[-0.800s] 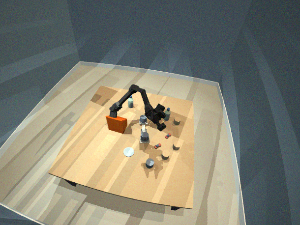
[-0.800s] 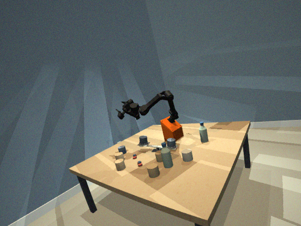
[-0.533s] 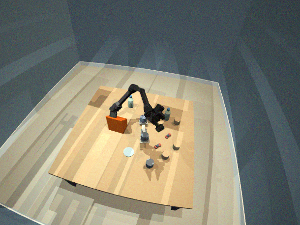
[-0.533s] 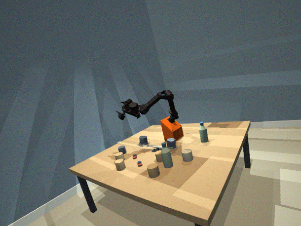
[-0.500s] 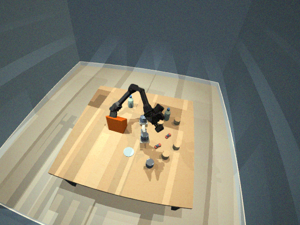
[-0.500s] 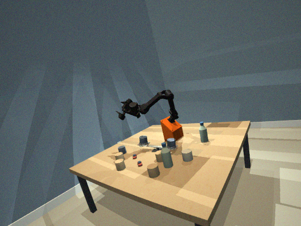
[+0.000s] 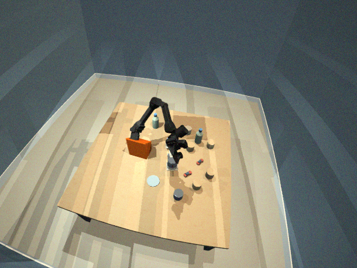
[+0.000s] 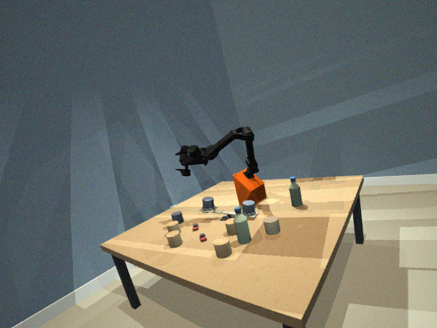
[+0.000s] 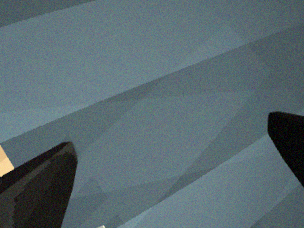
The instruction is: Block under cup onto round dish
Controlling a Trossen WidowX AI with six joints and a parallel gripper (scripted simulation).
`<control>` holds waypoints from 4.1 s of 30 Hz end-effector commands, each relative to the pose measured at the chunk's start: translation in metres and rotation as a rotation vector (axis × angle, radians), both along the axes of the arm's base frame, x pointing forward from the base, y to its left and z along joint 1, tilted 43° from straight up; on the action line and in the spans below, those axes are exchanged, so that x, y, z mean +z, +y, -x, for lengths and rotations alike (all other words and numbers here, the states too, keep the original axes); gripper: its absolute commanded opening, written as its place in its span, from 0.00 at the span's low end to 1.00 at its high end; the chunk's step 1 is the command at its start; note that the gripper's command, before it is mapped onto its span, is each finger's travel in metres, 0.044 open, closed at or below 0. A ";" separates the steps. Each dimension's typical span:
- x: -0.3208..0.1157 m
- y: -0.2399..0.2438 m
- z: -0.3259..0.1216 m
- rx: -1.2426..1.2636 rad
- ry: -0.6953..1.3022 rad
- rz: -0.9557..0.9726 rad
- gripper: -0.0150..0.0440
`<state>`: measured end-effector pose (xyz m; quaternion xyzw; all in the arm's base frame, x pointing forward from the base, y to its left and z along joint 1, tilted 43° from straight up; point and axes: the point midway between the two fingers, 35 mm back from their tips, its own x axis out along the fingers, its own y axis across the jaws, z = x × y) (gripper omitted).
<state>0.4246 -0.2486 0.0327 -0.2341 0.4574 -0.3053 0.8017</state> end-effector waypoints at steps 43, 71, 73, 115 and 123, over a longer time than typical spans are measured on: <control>-0.027 0.175 0.200 0.725 0.056 -1.217 1.00; 0.028 0.231 0.206 0.581 -0.142 -1.637 1.00; 0.027 0.238 0.203 0.546 -0.086 -1.658 1.00; 0.062 0.395 0.170 -0.814 0.446 -1.664 1.00; 0.069 0.415 0.173 -0.972 0.438 -1.628 1.00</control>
